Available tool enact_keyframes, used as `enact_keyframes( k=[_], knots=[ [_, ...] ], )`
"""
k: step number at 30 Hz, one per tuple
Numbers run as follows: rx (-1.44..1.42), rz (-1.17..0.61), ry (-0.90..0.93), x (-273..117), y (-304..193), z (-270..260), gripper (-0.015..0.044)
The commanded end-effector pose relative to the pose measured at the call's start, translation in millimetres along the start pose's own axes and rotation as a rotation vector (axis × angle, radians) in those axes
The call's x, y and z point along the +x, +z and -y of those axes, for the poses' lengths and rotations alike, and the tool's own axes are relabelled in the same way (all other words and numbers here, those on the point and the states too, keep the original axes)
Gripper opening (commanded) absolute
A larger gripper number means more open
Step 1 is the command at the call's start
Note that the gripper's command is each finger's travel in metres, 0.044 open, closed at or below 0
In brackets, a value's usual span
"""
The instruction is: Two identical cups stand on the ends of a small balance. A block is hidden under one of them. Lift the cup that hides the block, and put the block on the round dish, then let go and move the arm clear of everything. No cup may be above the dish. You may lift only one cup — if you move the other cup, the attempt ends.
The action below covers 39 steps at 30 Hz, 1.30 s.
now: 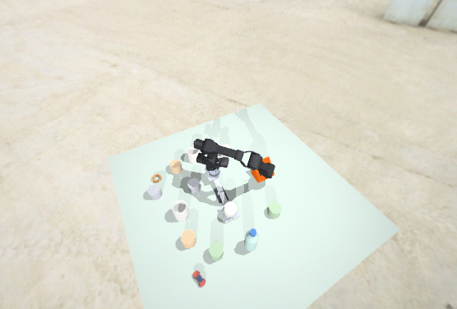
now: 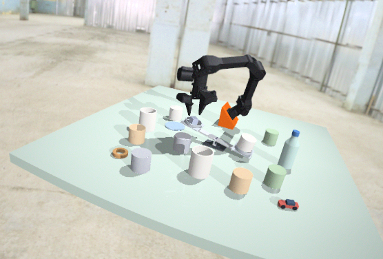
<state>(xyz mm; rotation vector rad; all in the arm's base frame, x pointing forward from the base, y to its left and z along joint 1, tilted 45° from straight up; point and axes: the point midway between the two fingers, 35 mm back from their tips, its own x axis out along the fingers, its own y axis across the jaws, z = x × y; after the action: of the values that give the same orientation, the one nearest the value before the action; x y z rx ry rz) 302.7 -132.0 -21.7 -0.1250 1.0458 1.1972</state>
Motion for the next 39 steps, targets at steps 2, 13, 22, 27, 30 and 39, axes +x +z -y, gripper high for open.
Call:
enact_keyframes(
  k=[2, 13, 22, 27, 30, 39],
  knots=[
    [0.004, 0.005, 0.001, 8, 1, 0, 0.026],
    [0.004, 0.005, 0.001, 26, 1, 0, 0.026],
    [0.004, 0.006, 0.001, 33, 1, -1, 0.0181],
    [0.004, 0.006, 0.001, 33, 1, -1, 0.0128],
    [0.004, 0.006, 0.001, 33, 1, -1, 0.0089],
    [0.004, 0.004, 0.0, -1, 1, 3, 0.0]
  ],
)
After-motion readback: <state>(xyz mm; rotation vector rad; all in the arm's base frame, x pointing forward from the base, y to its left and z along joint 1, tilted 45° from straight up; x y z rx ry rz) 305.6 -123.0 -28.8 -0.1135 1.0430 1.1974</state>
